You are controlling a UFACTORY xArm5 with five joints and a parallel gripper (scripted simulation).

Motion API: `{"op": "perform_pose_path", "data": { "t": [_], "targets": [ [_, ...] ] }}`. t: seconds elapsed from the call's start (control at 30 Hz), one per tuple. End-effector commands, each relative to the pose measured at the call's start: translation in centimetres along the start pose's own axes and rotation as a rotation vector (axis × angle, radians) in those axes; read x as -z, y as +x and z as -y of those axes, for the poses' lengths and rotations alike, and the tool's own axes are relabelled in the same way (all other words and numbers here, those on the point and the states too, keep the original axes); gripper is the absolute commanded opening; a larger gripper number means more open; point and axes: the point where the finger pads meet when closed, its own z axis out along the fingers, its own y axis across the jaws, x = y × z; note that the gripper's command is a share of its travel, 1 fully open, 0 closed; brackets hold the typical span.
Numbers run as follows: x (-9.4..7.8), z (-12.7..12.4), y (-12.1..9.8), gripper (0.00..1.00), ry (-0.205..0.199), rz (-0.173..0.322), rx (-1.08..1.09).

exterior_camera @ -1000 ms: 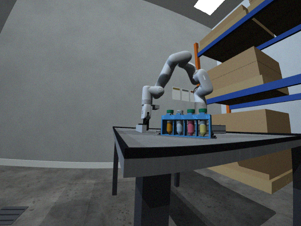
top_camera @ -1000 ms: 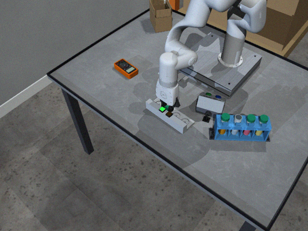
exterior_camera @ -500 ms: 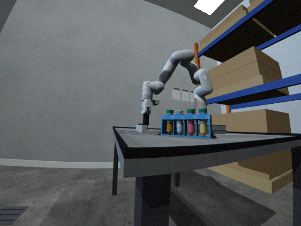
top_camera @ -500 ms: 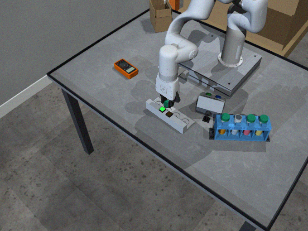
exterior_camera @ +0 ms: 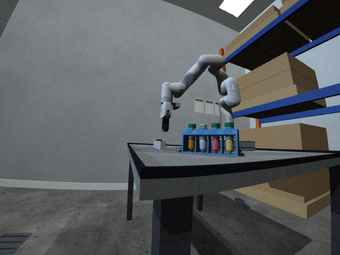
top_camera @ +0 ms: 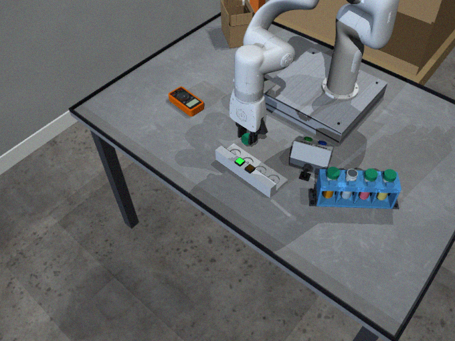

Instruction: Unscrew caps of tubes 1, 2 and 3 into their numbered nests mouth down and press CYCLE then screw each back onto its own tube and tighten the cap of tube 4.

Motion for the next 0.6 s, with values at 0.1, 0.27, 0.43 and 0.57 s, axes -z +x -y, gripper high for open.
{"op": "perform_pose_path", "data": {
  "t": [0.1, 0.27, 0.43, 0.57],
  "targets": [
    [4.2, 0.1, 0.0, 0.0, -0.017, 0.004, 0.0],
    [4.2, 0.1, 0.0, 0.0, -0.017, 0.004, 0.0],
    [4.2, -2.9, 0.9, 0.0, -0.016, 0.001, -0.293],
    [4.2, -4.7, 1.4, 0.0, -0.018, 0.0, -0.387]
  ]
}}
